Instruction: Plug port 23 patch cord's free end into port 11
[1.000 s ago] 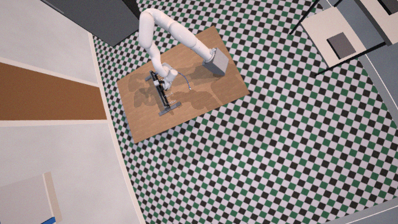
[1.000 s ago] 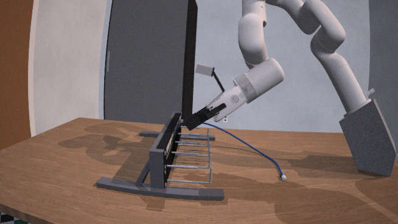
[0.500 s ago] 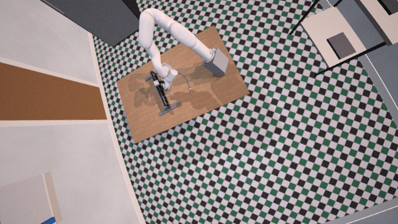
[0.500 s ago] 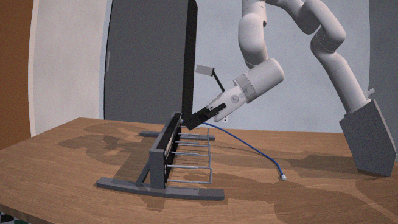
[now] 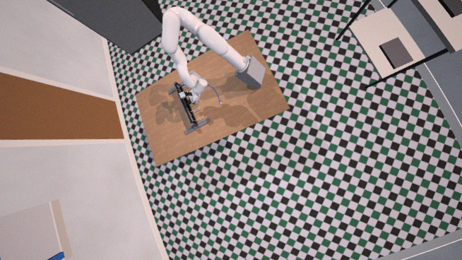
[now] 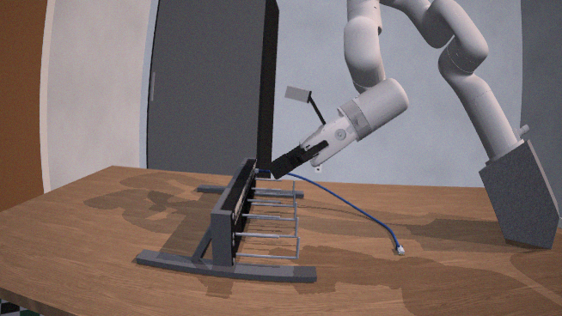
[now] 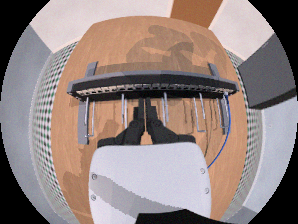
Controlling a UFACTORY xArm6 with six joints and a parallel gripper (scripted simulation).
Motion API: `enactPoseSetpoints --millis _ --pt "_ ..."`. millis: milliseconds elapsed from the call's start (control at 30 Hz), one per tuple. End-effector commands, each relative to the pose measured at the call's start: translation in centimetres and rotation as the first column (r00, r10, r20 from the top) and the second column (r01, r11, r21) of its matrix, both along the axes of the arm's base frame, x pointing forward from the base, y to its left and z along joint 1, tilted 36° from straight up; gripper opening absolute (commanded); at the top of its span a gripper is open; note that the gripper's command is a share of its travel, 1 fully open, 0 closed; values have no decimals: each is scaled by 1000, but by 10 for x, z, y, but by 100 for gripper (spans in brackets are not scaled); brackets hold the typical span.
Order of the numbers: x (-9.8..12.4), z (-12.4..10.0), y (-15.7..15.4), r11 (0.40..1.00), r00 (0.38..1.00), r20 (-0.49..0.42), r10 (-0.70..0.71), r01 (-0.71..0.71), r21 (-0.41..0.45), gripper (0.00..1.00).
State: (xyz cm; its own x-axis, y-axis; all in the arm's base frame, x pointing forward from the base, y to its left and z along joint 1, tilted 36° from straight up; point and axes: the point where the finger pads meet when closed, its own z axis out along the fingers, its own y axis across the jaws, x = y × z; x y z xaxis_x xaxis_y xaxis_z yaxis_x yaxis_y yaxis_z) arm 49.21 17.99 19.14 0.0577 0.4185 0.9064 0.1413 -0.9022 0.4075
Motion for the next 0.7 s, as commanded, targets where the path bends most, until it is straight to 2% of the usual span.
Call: enactPoseSetpoints --millis 0,33,100,467,667 --pt "-37 6 -3 1000 1000 2 1 -1 1 0" --pt "-37 6 -3 1000 1000 2 1 -1 1 0" --pt "-55 8 -5 1000 1000 2 1 -1 1 0" --pt "-108 14 -11 1000 1000 2 1 -1 1 0" --pt "-118 15 -12 1000 1000 2 1 -1 1 0"
